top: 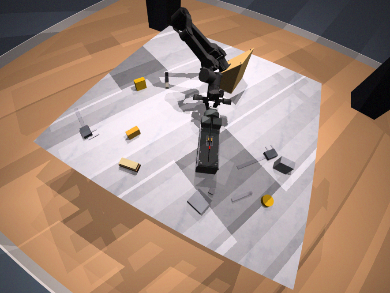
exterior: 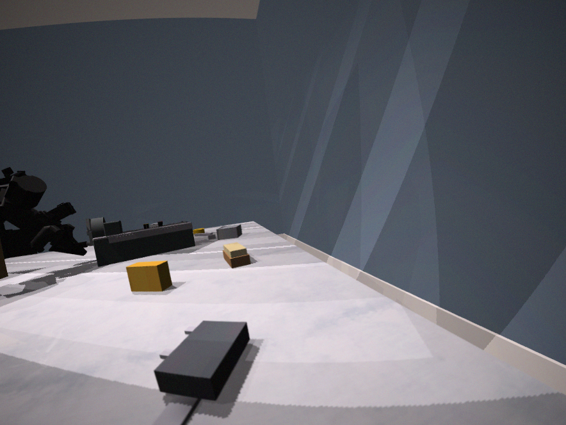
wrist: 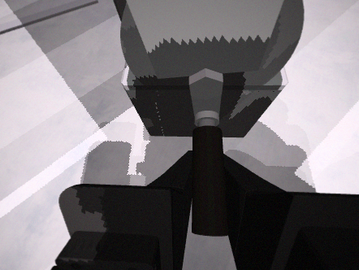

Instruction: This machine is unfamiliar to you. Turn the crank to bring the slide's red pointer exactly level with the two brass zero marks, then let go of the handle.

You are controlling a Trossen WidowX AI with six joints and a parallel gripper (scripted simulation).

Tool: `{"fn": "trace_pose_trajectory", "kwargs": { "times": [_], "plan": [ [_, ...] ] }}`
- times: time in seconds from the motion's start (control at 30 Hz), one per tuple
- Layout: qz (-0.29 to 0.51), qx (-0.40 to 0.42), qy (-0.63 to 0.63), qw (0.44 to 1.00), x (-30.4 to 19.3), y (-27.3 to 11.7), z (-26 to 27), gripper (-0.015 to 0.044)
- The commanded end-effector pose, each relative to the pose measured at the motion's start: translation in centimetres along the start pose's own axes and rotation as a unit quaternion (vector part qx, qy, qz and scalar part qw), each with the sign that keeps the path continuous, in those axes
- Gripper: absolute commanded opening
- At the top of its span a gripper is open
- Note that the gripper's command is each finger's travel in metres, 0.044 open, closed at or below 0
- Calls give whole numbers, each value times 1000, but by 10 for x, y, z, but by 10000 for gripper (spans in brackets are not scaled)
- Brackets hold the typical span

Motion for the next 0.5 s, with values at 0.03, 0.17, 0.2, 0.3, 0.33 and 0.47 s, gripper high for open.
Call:
{"fn": "trace_pose_trajectory", "kwargs": {
  "times": [0.03,0.17,0.2,0.3,0.33,0.47],
  "plan": [
    [-1,1,-1,1000,-1,0,2,0],
    [-1,2,-1,1000,-1,1,6,0],
    [-1,2,-1,1000,-1,1,7,0],
    [-1,2,-1,1000,-2,1,11,0],
    [-1,2,-1,1000,-2,1,11,0],
    [-2,2,-1,1000,-2,1,14,0]
  ]
}}
Point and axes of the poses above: the point midway between the two fingers, 35 mm back from their tips, its own y axis out along the fingers, its own z axis across the jaws, x = y × z, the point moved 6 cm from there along -y, back along the fingers, and after that the axes turned 5 degrees about y, right-handed, at the moved point
